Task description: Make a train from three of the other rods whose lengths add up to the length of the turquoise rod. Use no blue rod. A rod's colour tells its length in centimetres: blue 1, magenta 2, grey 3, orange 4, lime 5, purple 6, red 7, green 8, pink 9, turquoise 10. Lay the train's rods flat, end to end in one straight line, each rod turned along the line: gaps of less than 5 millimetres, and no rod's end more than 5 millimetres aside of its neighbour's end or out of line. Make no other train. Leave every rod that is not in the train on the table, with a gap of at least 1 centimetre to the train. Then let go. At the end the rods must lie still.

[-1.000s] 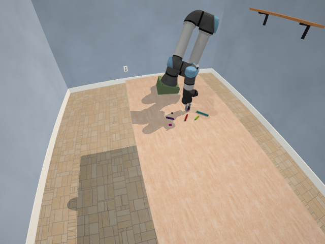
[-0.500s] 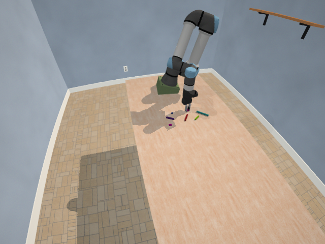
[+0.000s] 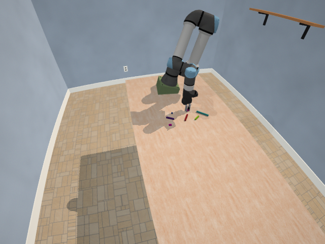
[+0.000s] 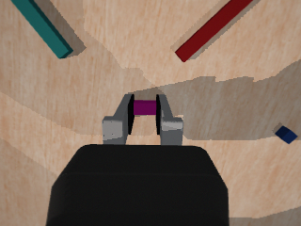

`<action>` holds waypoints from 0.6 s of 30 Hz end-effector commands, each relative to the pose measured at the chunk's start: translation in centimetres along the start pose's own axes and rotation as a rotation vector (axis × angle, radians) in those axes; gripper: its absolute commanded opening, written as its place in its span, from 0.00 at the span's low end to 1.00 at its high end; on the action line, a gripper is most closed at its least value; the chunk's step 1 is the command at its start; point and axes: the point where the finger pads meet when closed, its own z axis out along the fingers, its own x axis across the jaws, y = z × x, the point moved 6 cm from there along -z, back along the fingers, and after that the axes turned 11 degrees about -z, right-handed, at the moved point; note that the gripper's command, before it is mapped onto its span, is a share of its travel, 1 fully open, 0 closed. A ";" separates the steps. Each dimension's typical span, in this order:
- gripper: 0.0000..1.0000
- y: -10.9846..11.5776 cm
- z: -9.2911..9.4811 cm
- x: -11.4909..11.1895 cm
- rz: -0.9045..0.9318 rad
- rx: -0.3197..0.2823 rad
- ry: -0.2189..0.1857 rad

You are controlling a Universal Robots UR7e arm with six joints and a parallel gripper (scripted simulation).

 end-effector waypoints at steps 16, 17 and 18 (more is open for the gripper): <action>0.46 0.0 0.0 0.0 0.000 0.001 0.001; 0.52 0.0 0.0 0.0 0.000 0.001 0.001; 0.52 0.0 0.0 0.0 0.000 0.001 0.001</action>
